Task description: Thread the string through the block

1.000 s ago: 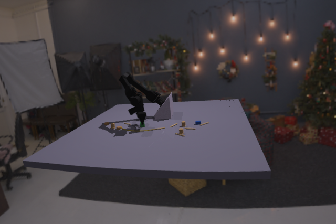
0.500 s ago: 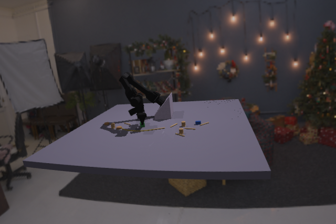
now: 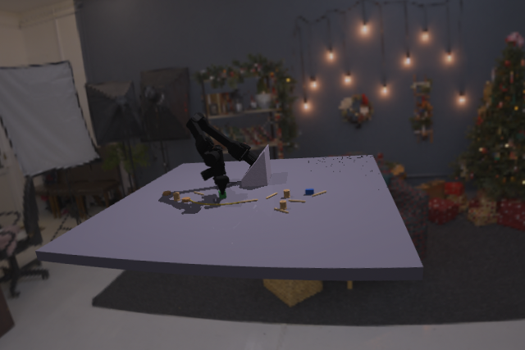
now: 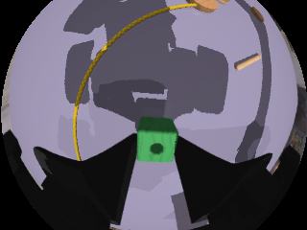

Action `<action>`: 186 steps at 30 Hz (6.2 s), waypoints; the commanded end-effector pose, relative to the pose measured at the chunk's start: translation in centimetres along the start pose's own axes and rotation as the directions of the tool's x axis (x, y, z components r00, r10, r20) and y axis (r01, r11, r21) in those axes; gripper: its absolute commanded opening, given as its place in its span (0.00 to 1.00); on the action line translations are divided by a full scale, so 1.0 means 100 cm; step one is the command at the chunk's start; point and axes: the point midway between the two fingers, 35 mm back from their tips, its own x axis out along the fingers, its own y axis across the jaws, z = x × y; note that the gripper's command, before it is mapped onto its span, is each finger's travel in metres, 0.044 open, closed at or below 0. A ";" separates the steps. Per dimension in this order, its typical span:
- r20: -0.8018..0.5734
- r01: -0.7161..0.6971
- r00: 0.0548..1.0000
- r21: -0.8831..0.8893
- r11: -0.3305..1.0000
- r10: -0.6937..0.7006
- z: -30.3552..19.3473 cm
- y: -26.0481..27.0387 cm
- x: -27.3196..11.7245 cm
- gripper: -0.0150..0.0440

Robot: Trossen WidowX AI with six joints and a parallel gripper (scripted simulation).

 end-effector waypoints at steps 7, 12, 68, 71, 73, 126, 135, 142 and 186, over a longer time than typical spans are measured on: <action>0.001 -0.003 1.000 0.005 1.000 0.003 0.000 0.001 -0.007 0.25; 0.001 -0.002 1.000 0.005 1.000 0.002 0.000 0.000 -0.010 0.25; -0.769 0.006 0.640 -0.001 1.000 -0.004 0.048 0.000 0.010 0.25; -0.805 0.005 0.593 0.005 1.000 0.001 0.051 -0.001 0.011 0.25; -0.769 0.008 0.639 0.003 1.000 -0.003 0.049 -0.001 0.009 0.34; 0.004 0.003 1.000 -0.769 -0.639 0.000 0.031 0.000 -0.040 1.00; 0.004 0.003 1.000 -0.769 -0.639 0.000 0.031 0.000 -0.040 1.00; -0.002 -0.002 1.000 -0.772 -0.636 -0.002 0.030 0.001 -0.039 0.96; -0.002 -0.002 1.000 -0.772 -0.636 -0.001 0.030 0.001 -0.039 0.30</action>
